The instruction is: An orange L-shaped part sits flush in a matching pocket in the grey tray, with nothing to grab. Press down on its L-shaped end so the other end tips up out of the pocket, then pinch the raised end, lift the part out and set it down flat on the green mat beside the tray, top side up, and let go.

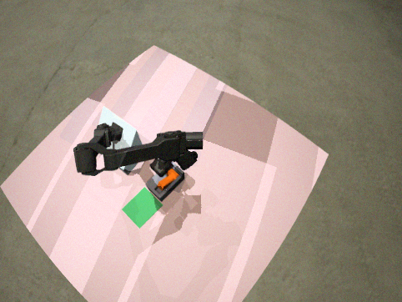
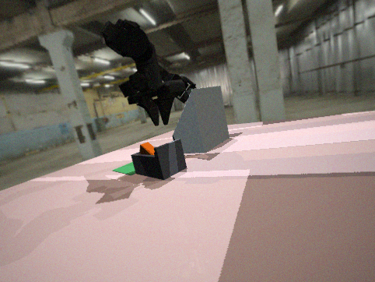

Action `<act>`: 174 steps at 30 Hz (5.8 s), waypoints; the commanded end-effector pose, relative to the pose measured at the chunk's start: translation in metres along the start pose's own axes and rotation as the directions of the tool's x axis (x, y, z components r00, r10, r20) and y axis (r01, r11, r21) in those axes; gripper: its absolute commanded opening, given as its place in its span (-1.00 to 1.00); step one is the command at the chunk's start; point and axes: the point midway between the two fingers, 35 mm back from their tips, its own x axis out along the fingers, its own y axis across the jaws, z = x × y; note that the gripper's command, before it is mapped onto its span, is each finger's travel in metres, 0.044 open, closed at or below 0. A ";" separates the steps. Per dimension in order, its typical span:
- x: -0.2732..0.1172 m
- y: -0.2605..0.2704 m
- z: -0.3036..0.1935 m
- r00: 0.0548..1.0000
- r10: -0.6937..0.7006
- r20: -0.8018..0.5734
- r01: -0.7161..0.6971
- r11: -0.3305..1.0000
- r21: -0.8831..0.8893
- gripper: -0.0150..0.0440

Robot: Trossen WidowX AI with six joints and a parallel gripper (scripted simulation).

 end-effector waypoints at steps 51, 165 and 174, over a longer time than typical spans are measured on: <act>0.000 0.000 0.000 1.000 0.000 0.000 0.000 1.000 -0.001 0.12; 0.001 0.000 0.000 1.000 0.000 0.000 0.000 1.000 -0.001 0.12; 0.001 0.000 0.000 1.000 0.000 0.000 0.000 1.000 -0.001 0.12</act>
